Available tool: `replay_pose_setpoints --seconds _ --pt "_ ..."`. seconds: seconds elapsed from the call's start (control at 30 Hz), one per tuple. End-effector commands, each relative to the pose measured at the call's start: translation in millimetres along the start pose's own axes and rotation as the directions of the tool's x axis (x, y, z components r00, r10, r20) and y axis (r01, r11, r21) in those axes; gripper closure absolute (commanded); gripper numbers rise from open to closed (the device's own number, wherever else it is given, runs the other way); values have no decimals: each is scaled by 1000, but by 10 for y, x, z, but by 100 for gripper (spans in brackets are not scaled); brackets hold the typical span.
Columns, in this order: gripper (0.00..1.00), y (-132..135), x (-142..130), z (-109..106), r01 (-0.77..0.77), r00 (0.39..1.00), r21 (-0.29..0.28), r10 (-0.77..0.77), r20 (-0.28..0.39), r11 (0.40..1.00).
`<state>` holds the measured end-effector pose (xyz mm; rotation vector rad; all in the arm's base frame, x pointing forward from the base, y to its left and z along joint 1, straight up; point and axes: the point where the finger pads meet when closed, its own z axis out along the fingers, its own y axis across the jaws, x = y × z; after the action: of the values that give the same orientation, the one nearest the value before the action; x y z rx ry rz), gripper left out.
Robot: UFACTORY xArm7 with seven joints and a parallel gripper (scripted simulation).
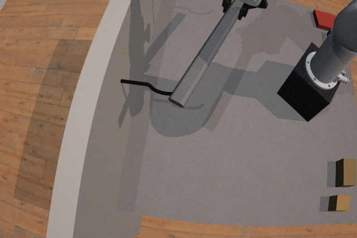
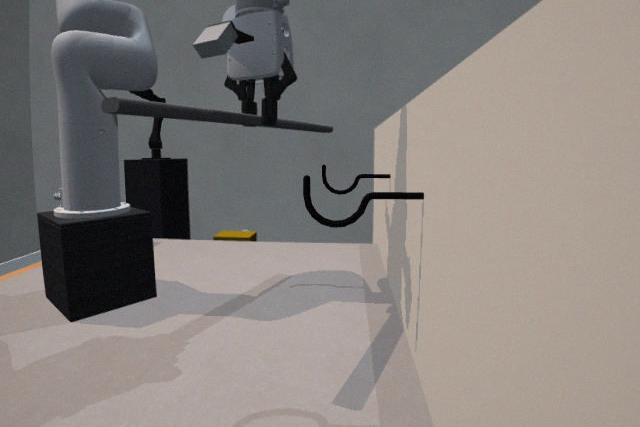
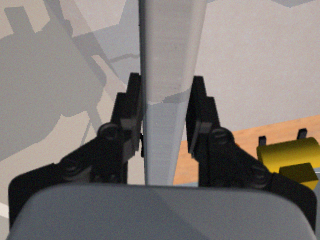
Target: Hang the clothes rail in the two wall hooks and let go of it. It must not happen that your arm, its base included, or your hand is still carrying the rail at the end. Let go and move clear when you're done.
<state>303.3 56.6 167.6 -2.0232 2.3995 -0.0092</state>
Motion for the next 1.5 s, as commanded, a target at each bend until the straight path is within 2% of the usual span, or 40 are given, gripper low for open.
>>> replay_pose_setpoints --seconds 0.0,0.67,1.47 --pt "100 0 -70 -13 0 1000 4 0 1 1000" --pt "100 0 -69 -13 0 1000 4 0 1 1000" --pt "100 -1 -70 -13 109 994 4 -109 0 994"
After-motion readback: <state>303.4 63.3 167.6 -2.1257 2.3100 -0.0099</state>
